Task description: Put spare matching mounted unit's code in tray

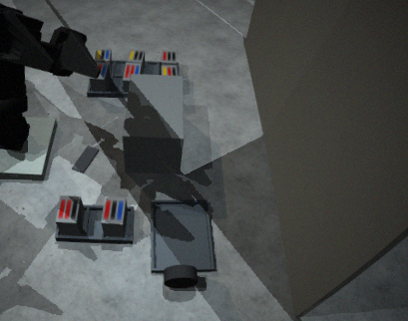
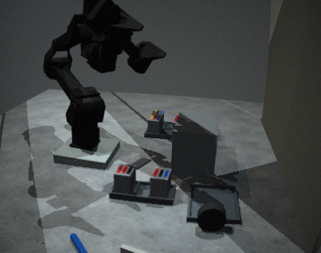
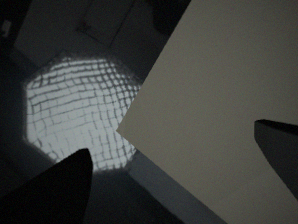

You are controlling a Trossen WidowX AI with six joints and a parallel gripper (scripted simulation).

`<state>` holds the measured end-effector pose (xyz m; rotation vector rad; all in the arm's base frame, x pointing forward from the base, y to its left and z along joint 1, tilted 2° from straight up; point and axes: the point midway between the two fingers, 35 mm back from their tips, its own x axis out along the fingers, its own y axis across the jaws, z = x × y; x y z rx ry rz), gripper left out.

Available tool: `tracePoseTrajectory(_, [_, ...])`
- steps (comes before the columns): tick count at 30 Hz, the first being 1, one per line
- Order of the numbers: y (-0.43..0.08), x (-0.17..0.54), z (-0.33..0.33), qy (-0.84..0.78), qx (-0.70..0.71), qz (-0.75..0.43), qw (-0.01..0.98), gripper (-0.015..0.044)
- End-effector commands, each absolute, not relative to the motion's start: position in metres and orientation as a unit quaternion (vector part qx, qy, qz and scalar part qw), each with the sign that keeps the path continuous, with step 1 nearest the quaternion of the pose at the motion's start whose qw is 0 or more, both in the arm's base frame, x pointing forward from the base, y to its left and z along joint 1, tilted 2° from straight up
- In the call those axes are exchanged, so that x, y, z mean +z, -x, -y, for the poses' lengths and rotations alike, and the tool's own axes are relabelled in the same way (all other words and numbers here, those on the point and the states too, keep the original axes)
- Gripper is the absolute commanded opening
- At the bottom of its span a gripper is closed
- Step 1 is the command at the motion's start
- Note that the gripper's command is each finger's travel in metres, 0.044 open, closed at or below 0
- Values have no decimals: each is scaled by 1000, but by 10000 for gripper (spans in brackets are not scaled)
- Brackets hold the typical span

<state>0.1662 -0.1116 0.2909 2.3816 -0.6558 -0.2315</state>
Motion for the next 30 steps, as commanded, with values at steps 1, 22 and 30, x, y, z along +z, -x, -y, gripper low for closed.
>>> tracePoseTrajectory(1, [-166,291,112,-908,-88,250,324,426])
tracePoseTrajectory(22, [-257,300,80,-671,-285,-146,668,440])
tracePoseTrajectory(30, [-303,282,48,-447,-244,-372,776,440])
